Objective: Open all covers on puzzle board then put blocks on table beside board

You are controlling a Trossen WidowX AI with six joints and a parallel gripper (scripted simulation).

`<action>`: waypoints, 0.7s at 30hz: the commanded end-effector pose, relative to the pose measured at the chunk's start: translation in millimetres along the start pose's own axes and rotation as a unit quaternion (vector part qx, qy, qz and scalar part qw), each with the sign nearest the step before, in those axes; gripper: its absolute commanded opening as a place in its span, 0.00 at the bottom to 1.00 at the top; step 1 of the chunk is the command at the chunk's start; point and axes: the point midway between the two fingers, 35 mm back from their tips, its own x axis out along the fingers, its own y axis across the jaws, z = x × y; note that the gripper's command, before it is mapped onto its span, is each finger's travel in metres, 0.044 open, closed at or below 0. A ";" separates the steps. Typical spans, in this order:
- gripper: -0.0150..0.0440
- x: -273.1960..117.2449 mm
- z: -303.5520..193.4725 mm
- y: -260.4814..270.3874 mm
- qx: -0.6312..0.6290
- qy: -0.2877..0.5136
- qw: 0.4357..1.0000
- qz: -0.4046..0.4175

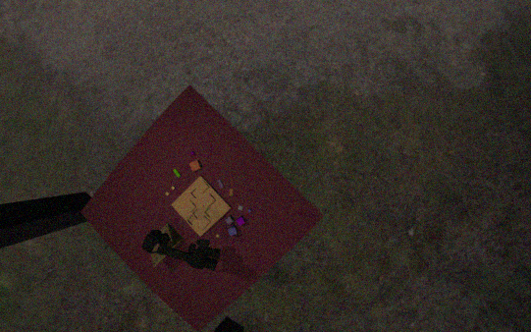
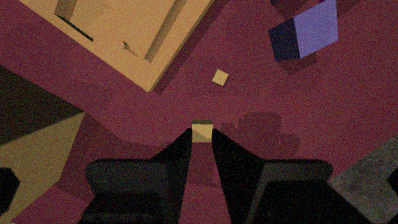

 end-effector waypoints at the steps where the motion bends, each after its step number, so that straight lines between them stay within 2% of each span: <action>1: 0.39 8.3 -0.1 0.3 0.003 -0.002 1.000 0.004; 21: 0.39 41.7 0.9 -1.3 0.003 -0.003 1.000 0.004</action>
